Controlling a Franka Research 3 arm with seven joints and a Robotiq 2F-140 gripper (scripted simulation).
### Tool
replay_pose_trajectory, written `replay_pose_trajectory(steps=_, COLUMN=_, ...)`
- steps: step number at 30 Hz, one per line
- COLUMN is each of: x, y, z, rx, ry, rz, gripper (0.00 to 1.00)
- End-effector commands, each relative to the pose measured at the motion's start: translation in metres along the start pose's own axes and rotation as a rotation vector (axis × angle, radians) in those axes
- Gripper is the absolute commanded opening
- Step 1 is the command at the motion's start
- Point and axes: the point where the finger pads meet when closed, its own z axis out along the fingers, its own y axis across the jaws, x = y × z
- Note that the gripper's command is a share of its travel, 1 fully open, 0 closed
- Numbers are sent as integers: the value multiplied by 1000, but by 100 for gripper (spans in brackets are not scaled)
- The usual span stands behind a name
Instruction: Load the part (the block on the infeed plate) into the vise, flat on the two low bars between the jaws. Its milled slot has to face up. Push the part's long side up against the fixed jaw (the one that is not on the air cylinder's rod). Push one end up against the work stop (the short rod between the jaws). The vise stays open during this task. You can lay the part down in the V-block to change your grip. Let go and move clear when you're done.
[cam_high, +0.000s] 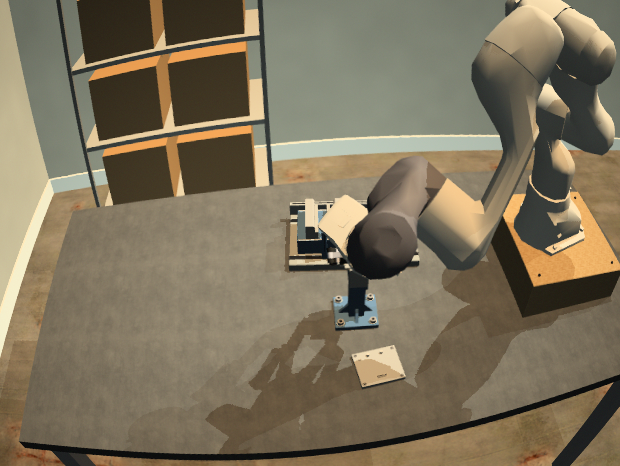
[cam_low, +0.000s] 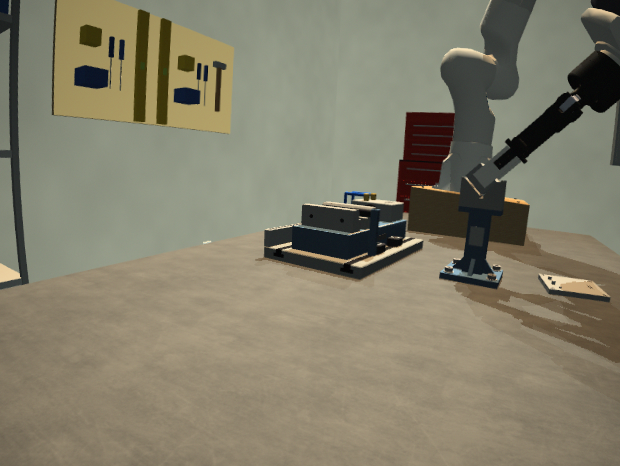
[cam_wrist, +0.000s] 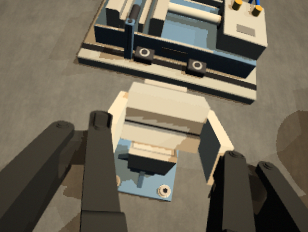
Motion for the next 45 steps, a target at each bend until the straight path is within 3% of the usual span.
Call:
replay_pose_trajectory(steps=1, x=4, y=0, z=-2, rx=0, ry=6, rz=3, gripper=0)
replay_pose_trajectory(steps=45, x=18, y=0, z=-16, rx=0, ry=6, rz=3, gripper=0)
